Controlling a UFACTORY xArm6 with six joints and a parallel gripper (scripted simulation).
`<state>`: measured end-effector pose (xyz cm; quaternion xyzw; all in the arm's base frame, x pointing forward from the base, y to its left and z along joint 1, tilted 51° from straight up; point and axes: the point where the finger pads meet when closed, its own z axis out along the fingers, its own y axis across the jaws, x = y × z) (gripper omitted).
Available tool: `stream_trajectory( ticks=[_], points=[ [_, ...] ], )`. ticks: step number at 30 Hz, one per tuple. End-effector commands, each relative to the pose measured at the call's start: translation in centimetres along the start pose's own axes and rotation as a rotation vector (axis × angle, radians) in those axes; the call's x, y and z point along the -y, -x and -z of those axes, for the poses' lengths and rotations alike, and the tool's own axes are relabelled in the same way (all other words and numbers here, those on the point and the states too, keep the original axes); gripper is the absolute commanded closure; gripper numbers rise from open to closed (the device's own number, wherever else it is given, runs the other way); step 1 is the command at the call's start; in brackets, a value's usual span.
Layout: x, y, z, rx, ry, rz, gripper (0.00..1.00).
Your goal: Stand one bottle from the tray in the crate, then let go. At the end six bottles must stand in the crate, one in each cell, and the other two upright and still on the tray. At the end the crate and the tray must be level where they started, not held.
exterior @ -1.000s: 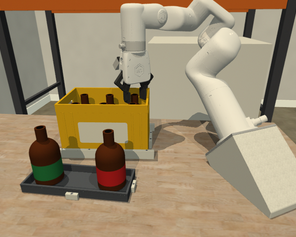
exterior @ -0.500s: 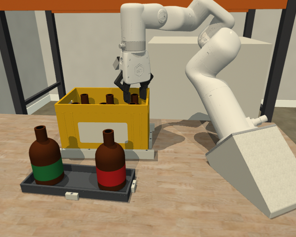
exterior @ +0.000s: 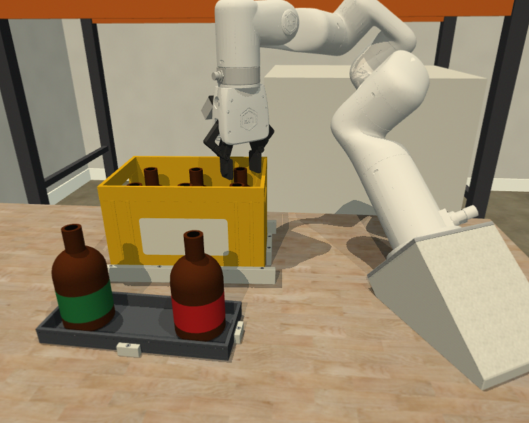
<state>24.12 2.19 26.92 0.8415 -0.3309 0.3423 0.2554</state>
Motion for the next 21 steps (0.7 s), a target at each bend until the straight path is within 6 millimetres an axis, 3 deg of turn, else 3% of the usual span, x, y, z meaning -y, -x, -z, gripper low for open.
stream_trajectory(
  ticks=[1,21],
  points=[
    [0.0,0.0,0.7,0.000,-0.001,-0.001,0.35],
    [0.0,0.0,4.9,0.000,-0.001,-0.001,0.35]
  ],
)
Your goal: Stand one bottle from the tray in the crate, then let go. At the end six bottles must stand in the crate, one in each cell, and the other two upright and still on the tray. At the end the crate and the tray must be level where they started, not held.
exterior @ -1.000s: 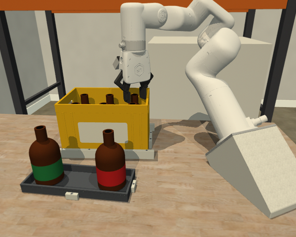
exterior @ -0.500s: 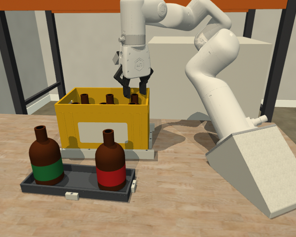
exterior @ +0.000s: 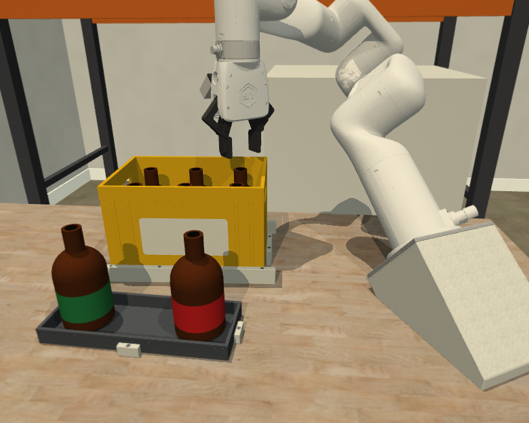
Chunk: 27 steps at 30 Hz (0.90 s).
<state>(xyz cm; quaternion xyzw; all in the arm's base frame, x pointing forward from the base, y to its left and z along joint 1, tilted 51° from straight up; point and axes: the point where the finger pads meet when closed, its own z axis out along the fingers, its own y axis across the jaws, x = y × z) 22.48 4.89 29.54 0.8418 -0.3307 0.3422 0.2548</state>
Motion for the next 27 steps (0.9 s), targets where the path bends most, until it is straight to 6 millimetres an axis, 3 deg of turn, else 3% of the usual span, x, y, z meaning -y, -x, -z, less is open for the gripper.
stream_trajectory(
  ticks=[1,12,24,25,27],
  points=[
    [0.0,0.0,1.1,0.000,0.000,-0.001,0.35],
    [0.0,0.0,3.0,0.000,0.000,-0.001,0.35],
    [0.0,0.0,3.3,-0.001,0.000,-0.001,0.35],
    [0.0,0.0,3.3,-0.001,0.000,-0.001,1.00],
    [0.0,0.0,3.3,-0.001,0.000,-0.001,1.00]
  ],
)
